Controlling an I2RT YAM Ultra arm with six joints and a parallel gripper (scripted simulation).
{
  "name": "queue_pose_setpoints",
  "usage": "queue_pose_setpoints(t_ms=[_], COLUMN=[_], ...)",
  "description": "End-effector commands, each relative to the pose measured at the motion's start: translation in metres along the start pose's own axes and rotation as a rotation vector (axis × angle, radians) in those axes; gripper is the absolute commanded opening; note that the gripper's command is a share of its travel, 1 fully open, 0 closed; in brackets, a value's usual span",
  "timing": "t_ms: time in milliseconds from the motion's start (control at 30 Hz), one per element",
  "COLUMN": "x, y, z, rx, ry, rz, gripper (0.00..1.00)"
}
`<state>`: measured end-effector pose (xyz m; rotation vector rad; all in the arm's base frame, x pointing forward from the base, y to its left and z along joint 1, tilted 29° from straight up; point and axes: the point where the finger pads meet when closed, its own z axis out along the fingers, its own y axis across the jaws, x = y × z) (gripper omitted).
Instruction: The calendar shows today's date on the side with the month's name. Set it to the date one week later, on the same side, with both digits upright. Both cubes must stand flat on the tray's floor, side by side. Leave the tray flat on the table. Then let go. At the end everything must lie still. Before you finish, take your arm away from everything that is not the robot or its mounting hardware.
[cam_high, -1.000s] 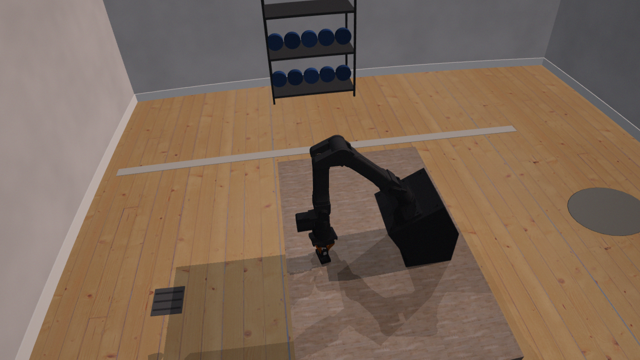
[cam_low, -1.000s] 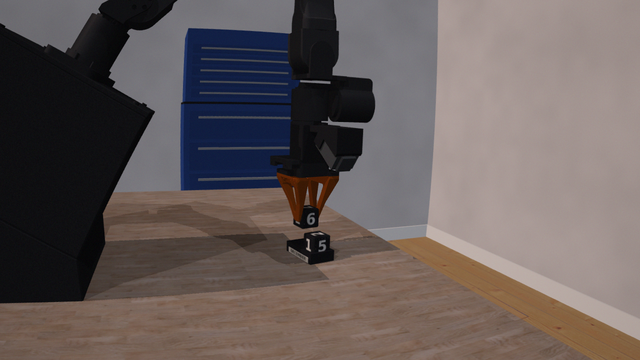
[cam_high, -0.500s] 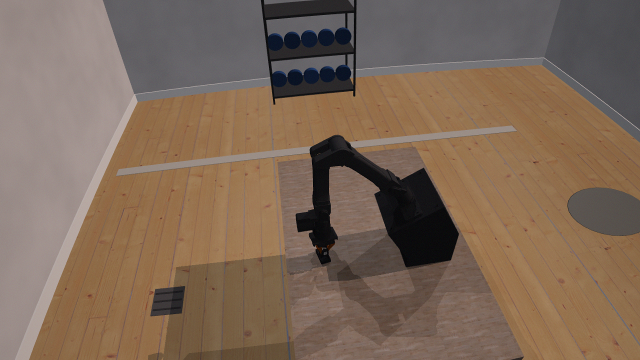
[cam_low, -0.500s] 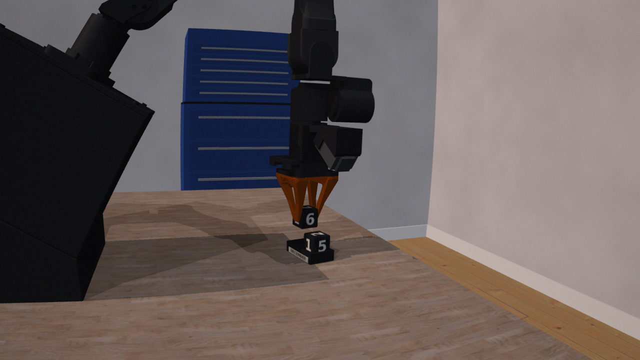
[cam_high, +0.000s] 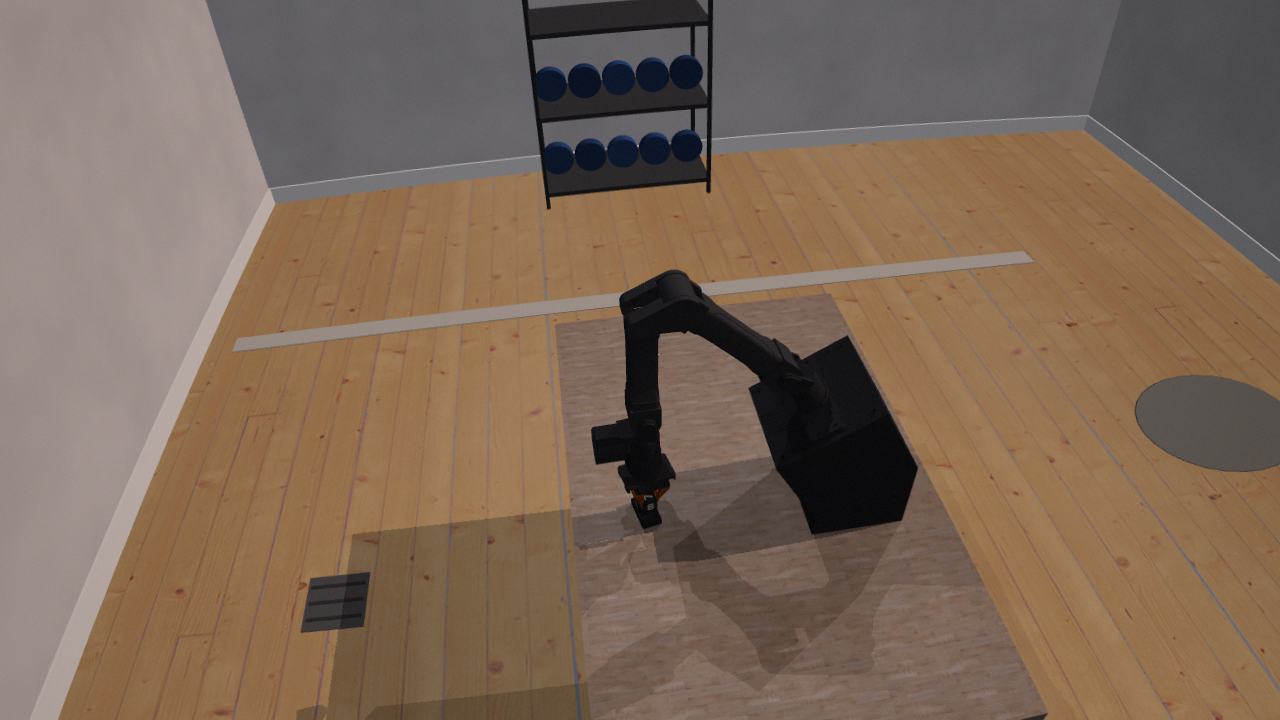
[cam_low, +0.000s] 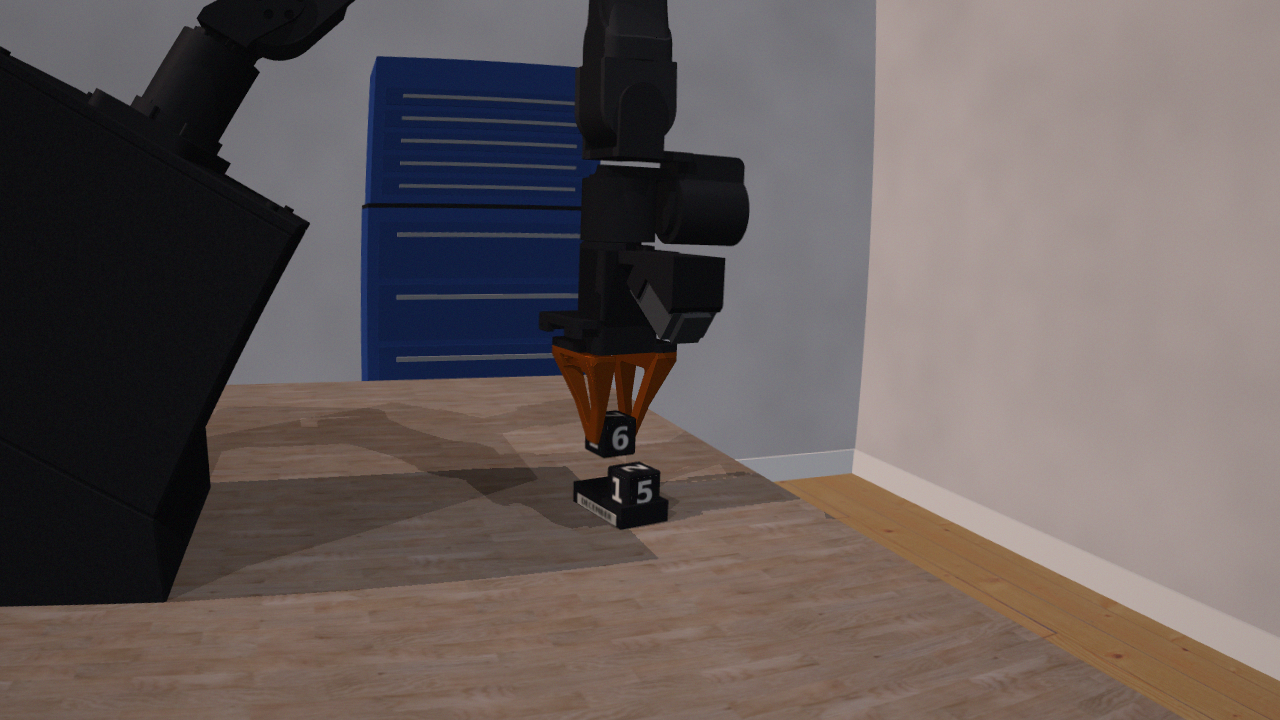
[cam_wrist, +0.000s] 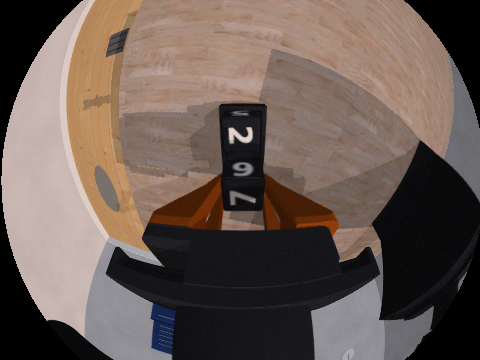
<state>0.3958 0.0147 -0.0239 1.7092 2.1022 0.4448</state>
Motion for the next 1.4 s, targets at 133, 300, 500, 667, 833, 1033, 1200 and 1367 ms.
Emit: queue_pose_setpoints(t_ms=[133,300,500,667,833,1033,1200,1367], x=[-0.001,-0.001,-0.001,-0.001,-0.001,-0.001,-0.001,-0.001], y=[0.003,0.003,0.003,0.003,0.003,0.003,0.003,0.003], z=[-0.002,-0.001,0.001,0.005,0.007,0.013,0.017,0.02], rx=[-0.009,-0.009,-0.009,-0.009,-0.009,-0.009,-0.009,-0.009], ry=[-0.002,-0.002,-0.002,-0.002,-0.002,-0.002,-0.002,-0.002], rz=[0.0,0.0,0.0,0.0,0.0,0.0,0.0,0.0], gripper=[0.26,0.26,0.26,0.26,0.26,0.26,0.26,0.26])
